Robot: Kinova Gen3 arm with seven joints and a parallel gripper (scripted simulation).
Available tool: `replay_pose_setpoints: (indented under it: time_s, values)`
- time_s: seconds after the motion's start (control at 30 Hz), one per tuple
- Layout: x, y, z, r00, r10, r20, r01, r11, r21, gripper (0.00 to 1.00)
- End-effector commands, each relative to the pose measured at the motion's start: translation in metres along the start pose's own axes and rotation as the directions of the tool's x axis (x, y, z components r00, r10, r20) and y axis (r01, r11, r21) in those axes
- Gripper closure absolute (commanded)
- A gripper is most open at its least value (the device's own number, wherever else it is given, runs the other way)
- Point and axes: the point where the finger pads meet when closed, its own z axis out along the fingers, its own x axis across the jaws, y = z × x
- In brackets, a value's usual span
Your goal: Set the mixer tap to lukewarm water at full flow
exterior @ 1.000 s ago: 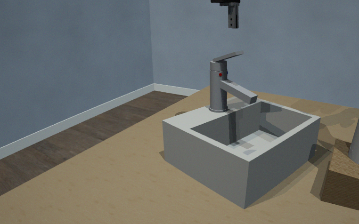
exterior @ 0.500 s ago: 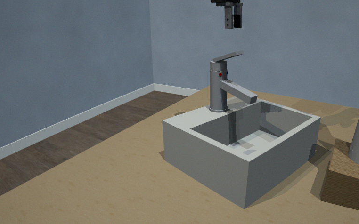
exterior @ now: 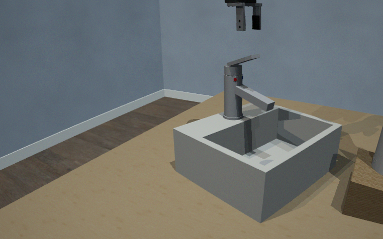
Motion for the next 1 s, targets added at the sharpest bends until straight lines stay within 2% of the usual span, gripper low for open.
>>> replay_pose_setpoints:
  time_s: [0.0,0.6,0.97]
  values:
    - [0.0002,0.0002,-0.0006,1.000,0.000,0.000,0.000,1.000,-0.002,0.00]
    - [0.0002,0.0002,0.0003,1.000,0.000,0.000,0.000,1.000,-0.002,0.00]
    - [0.0001,0.0002,0.0082,1.000,0.000,0.000,0.000,1.000,-0.002,0.00]
